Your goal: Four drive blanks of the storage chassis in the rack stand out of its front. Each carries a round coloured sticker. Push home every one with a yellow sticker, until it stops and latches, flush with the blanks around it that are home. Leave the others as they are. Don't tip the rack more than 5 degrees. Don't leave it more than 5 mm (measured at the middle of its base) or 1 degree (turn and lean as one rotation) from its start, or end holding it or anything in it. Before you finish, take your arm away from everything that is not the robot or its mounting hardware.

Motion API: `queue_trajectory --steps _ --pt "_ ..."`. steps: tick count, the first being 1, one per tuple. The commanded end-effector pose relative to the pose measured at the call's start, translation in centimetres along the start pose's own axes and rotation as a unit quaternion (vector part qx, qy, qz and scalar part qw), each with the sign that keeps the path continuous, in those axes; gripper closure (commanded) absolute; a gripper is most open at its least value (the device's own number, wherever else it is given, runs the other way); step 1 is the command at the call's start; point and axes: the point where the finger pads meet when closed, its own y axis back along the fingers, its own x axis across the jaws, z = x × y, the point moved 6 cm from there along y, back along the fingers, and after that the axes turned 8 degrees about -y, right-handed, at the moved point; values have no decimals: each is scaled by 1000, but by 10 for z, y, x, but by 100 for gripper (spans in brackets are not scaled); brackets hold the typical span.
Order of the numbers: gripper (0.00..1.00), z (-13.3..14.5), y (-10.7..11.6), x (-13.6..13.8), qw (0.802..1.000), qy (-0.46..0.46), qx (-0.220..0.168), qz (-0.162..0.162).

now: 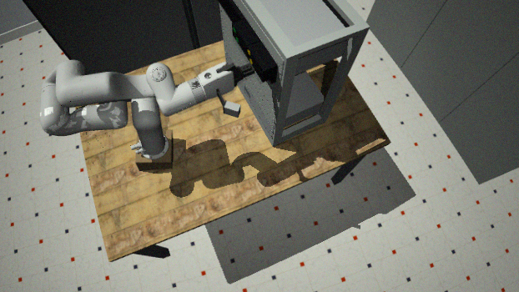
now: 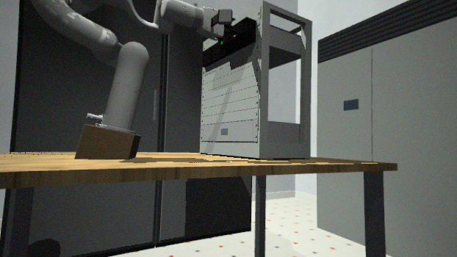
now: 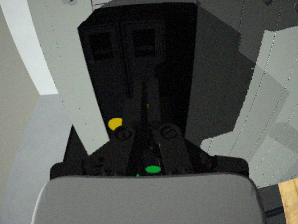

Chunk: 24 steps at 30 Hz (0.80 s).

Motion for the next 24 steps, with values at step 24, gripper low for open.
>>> queue_trajectory --steps 24 --pt "100 0 -17 -2 1000 0 0 -1"
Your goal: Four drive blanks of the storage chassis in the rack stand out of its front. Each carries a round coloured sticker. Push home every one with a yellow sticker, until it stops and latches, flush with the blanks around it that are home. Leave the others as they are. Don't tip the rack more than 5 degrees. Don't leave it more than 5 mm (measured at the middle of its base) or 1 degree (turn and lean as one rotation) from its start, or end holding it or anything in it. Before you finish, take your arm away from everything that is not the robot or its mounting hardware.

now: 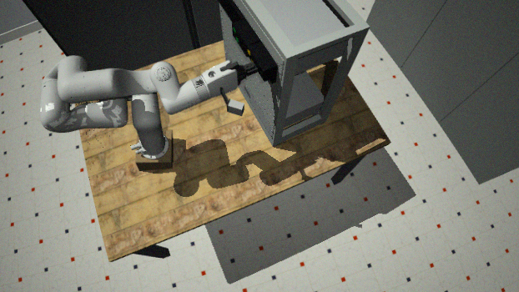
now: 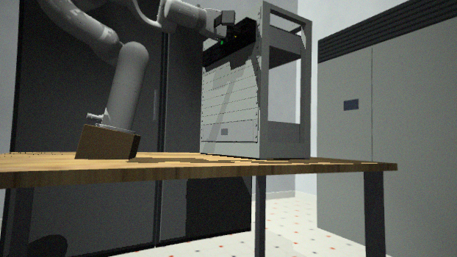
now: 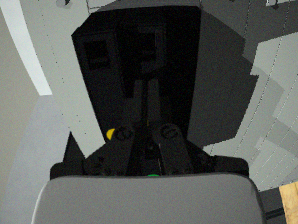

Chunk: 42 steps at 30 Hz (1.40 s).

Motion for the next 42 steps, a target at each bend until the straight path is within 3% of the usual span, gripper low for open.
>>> queue_trajectory --steps 1,42 --pt "100 0 -6 -2 1000 0 0 -2" --pt "100 0 -21 -2 1000 0 0 -2"
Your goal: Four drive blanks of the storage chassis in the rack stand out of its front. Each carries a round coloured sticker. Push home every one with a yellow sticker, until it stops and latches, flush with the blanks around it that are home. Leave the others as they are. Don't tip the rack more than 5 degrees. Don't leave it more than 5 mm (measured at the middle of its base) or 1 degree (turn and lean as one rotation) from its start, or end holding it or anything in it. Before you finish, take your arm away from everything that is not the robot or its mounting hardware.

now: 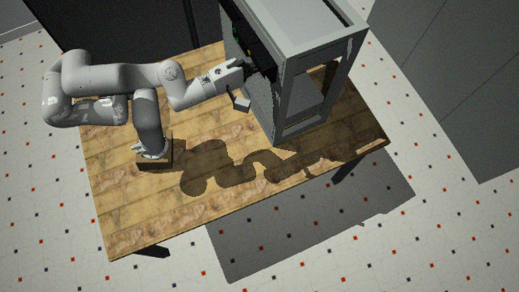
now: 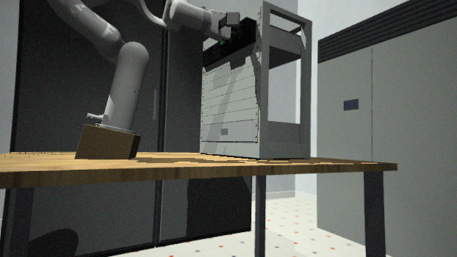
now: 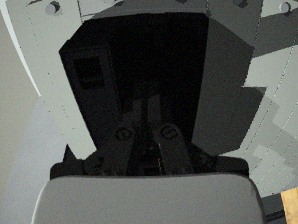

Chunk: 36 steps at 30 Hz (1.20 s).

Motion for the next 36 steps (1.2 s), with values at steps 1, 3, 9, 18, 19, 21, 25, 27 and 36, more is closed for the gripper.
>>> queue_trajectory --steps 1,3,9,18,19,21,25,27,36 --pt "100 0 -1 -2 1000 0 0 -2" --pt "100 0 -1 -2 1000 0 0 -2" --pt "100 0 -1 -2 1000 0 0 -2" --pt "100 0 -4 -2 1000 0 0 -2" --pt "100 0 -4 -2 1000 0 0 -2" --pt "100 0 -4 -2 1000 0 0 -2" --pt "100 0 -4 -2 1000 0 0 -2" --pt "100 0 -5 -2 1000 0 0 -2" --pt "100 0 -7 -2 1000 0 0 -2"
